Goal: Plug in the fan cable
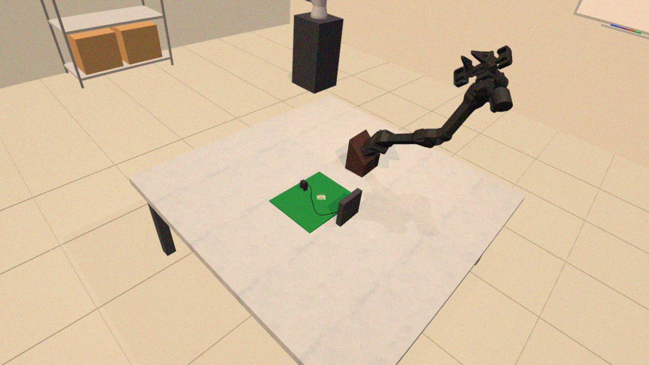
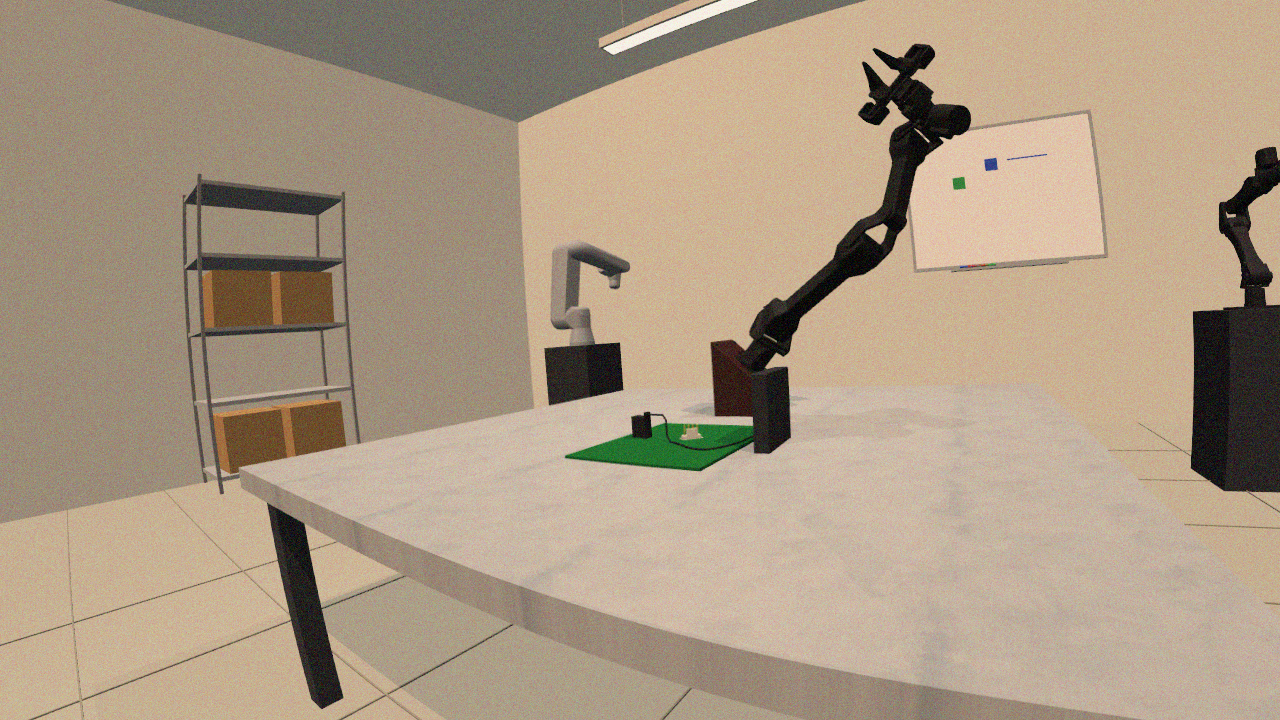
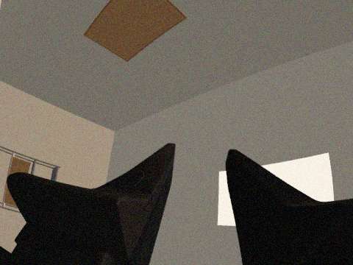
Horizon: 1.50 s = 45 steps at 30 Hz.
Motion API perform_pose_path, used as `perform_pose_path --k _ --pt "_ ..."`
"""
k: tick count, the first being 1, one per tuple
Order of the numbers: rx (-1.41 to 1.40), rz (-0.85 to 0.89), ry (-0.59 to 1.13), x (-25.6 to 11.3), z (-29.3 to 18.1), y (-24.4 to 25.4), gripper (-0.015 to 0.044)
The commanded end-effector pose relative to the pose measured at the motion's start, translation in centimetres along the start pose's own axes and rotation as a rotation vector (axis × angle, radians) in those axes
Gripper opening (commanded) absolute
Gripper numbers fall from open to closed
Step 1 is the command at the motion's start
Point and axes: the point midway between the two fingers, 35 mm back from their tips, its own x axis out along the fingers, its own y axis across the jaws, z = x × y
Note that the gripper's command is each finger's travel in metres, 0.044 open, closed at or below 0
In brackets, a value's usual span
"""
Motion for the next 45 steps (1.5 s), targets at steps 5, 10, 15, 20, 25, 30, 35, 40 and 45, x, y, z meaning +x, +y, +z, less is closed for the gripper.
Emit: perform_pose_path --k 5,10,15,20,25,30,35,40,45 --pt "0.016 -0.02 -0.032 0.1 0.1 -0.2 0.0278" --pt "0.186 -0.062 -0.108 0.6 -2.1 -0.3 0.041" --pt "0.427 -0.082 -0.177 2.1 -5.7 0.3 0.044" --pt "0.684 -0.079 -0.246 4.7 -9.1 1.7 0.044" --pt "0.937 -0.046 -0.294 8.2 -12.1 3.9 0.044" --pt "1.183 0.017 -0.318 12.4 -14.2 7.0 0.044" --pt "1.424 0.108 -0.312 16.9 -15.1 10.9 0.044" --pt "1.659 0.229 -0.272 21.4 -14.7 15.6 0.044" --pt "1.819 0.27 -0.188 24.6 -14.2 19.3 0.044"
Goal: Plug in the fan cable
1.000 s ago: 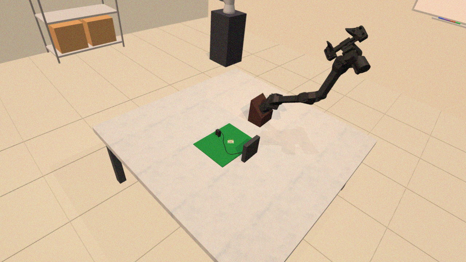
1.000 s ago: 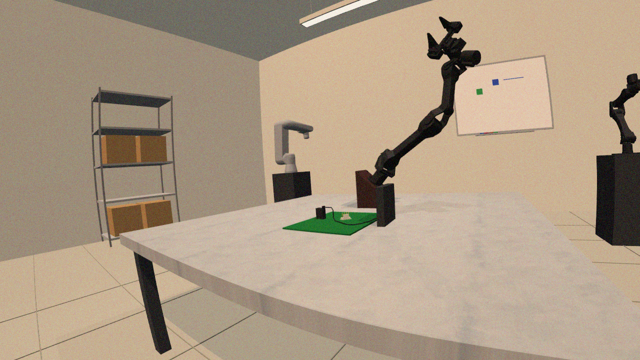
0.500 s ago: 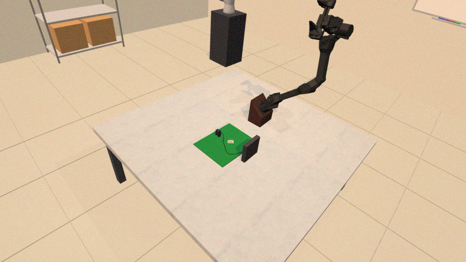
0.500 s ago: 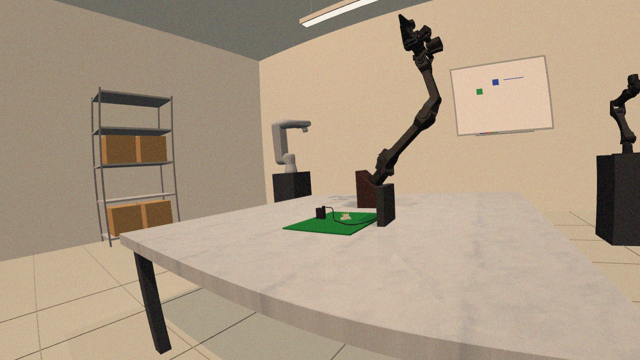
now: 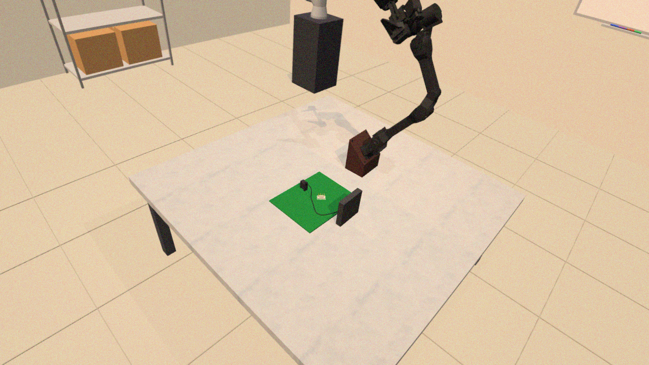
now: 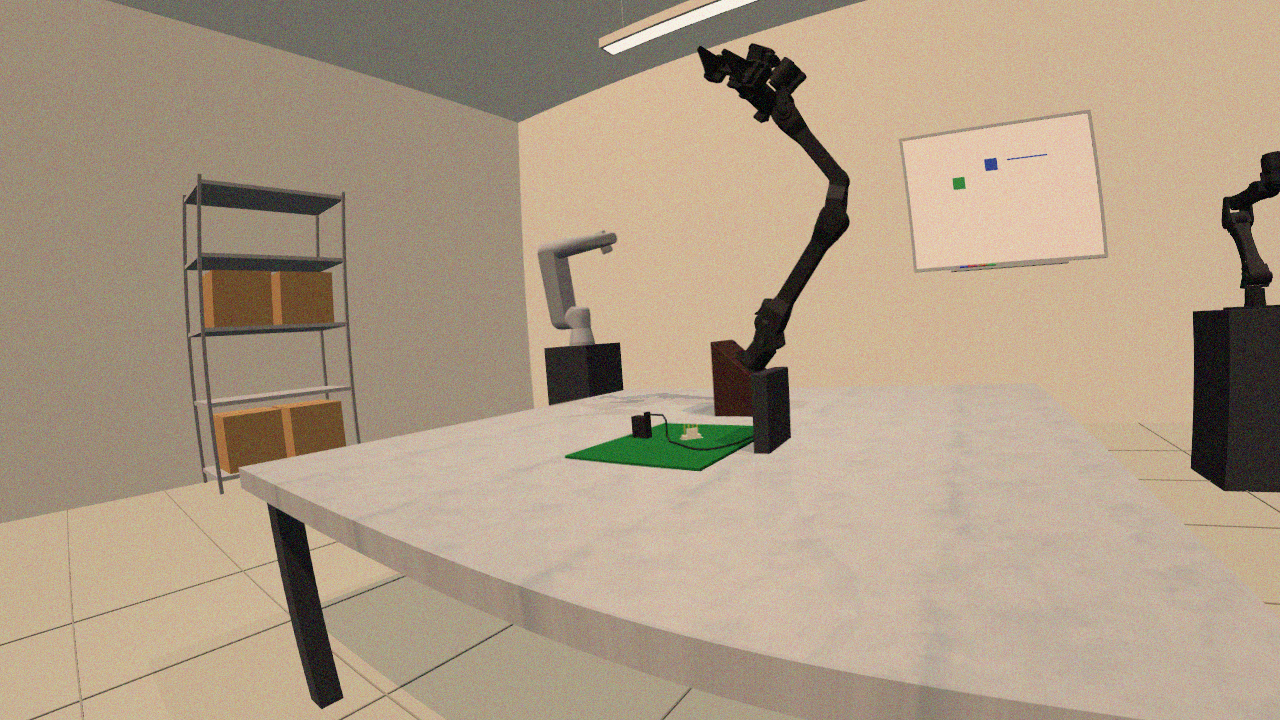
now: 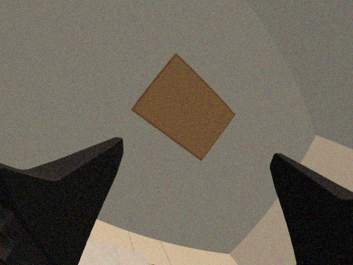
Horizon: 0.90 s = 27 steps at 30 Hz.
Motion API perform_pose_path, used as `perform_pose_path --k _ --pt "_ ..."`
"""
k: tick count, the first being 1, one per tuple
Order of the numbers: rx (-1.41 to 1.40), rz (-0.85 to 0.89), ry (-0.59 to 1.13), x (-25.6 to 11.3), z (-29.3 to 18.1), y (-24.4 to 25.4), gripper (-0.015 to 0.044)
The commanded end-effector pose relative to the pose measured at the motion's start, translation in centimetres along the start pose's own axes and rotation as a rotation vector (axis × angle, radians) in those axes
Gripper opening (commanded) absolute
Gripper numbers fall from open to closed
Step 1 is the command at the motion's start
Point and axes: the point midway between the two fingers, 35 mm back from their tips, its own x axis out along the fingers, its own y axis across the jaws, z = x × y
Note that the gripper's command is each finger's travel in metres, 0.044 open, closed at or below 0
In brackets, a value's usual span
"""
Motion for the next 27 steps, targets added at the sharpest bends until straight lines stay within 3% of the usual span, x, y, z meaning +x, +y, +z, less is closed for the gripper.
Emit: perform_pose_path --k 1,15,21,27 --pt "0.174 -0.024 0.067 2.9 -4.0 -1.0 0.044" --pt "0.882 -0.07 0.591 11.6 -24.6 2.9 0.044" --pt "1.118 -0.163 0.898 12.4 -33.9 7.7 0.044" --pt "1.28 -0.319 1.242 10.7 -42.2 13.6 0.044"
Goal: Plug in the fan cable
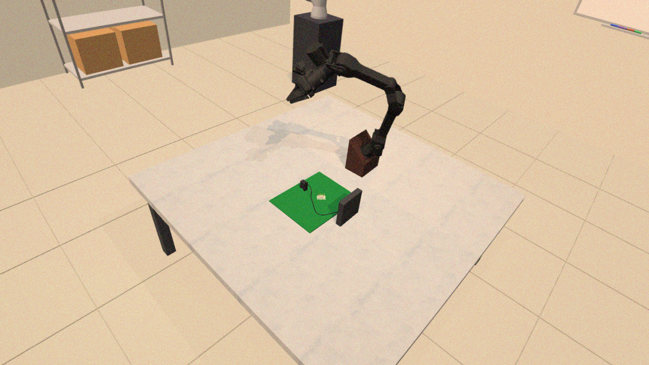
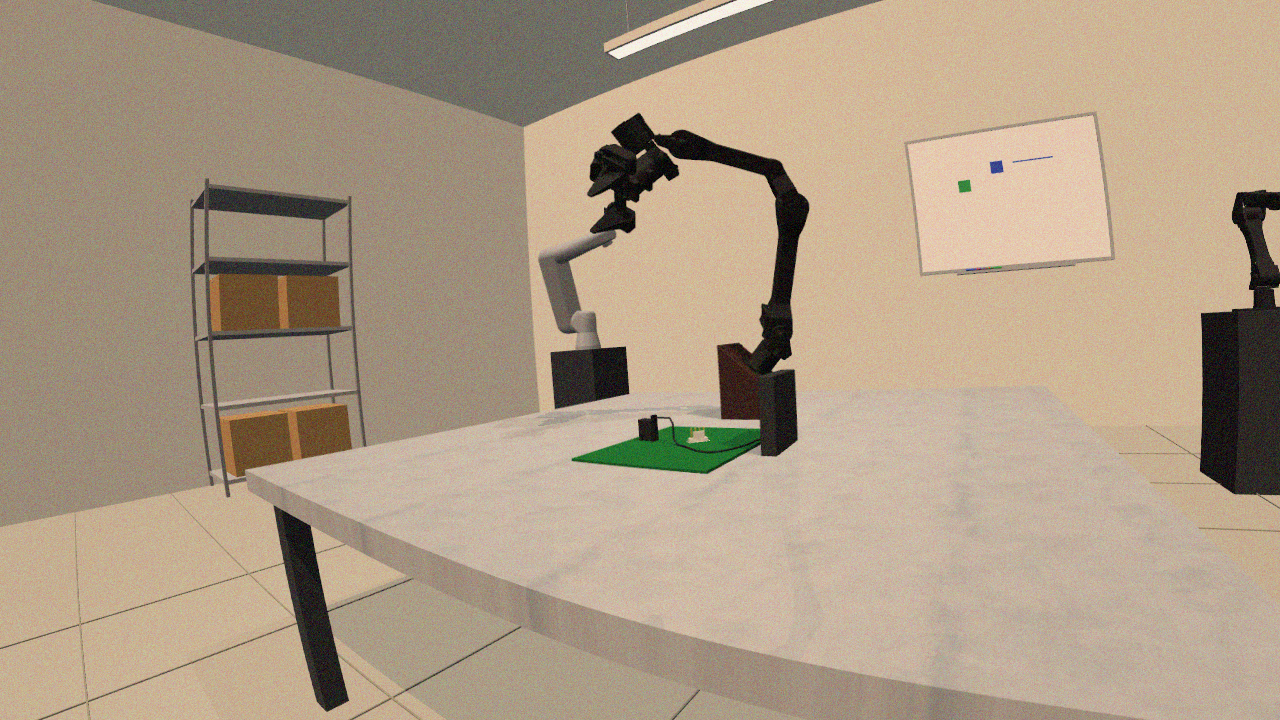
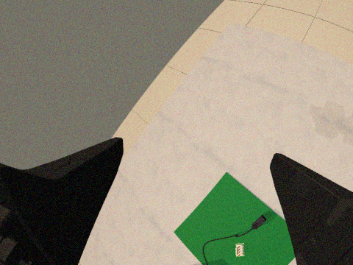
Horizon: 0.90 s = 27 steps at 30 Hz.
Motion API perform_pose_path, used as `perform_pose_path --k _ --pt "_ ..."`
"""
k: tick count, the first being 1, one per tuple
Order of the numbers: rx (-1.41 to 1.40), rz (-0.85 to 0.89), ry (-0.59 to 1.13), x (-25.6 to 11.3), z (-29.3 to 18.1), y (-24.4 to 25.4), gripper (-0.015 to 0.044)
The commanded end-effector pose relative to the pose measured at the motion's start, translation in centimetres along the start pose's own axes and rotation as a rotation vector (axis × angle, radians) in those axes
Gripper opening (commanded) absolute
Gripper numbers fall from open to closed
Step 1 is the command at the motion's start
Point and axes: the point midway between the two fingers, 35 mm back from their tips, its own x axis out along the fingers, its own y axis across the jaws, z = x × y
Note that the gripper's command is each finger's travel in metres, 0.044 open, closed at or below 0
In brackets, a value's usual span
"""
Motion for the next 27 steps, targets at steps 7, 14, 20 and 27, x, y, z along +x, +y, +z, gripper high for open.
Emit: perform_pose_path --k 7,14,20,27 --pt "0.384 -0.492 0.381 9.9 -12.0 -8.3 0.044" --pt "0.513 -0.776 0.501 11.3 -17.9 -11.8 0.044" --pt "0.513 -0.776 0.501 11.3 -17.9 -11.8 0.044" --pt "0.513 -0.775 0.501 14.6 -20.6 -14.2 0.044"
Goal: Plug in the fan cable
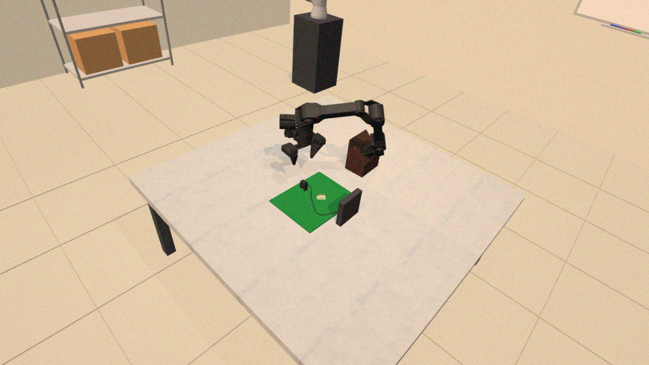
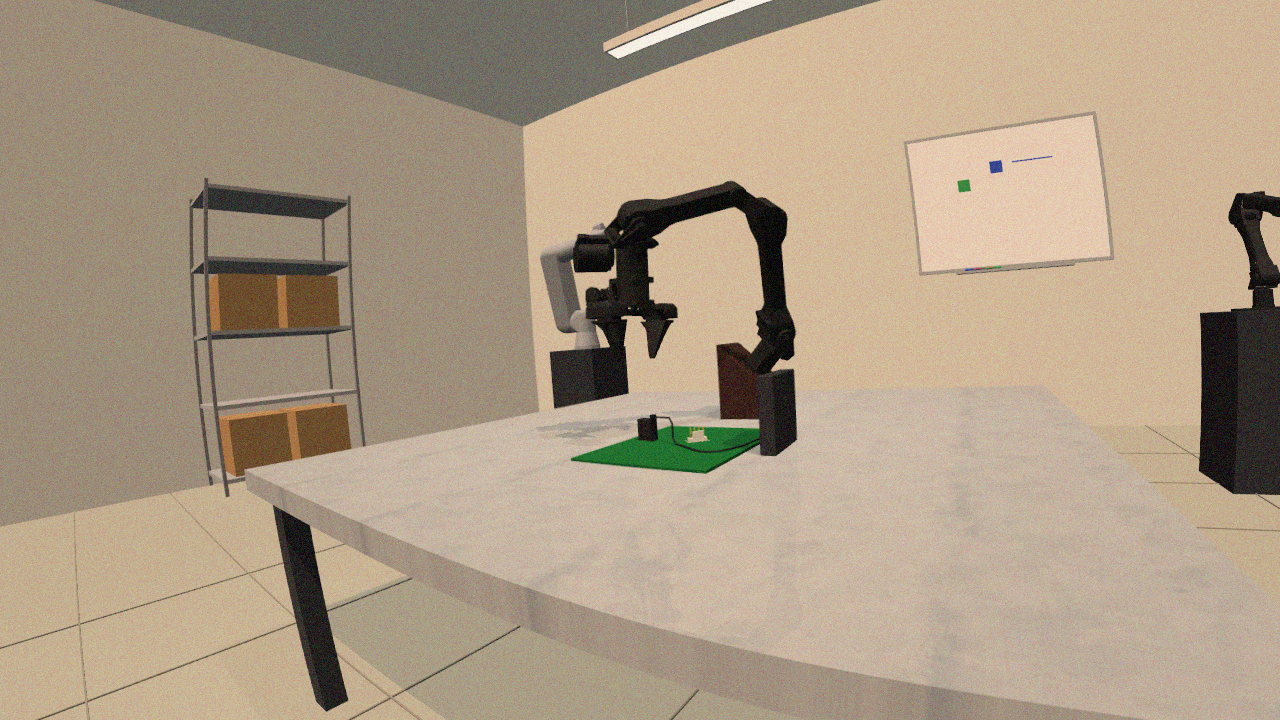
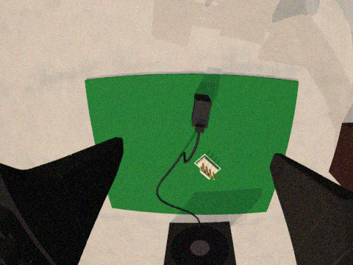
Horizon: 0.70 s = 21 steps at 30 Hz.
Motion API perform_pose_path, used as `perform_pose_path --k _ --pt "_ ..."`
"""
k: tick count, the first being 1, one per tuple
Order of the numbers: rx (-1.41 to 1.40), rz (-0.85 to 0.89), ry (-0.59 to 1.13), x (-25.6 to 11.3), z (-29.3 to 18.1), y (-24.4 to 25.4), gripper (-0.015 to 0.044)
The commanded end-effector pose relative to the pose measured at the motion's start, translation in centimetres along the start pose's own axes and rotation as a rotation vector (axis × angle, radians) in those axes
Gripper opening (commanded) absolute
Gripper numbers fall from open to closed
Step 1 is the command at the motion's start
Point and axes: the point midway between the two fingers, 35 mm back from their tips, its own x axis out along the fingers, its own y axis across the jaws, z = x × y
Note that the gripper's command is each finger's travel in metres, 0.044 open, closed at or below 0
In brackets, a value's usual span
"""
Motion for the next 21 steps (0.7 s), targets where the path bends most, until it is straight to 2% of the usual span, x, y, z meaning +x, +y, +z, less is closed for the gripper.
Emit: perform_pose_path --k 1,4,21 --pt "0.009 -0.023 0.017 4.7 -0.2 -0.3 0.044" --pt "0.009 -0.024 0.02 8.2 -0.5 -0.7 0.044" --pt "0.009 -0.024 0.021 9.9 -0.5 -0.7 0.044"
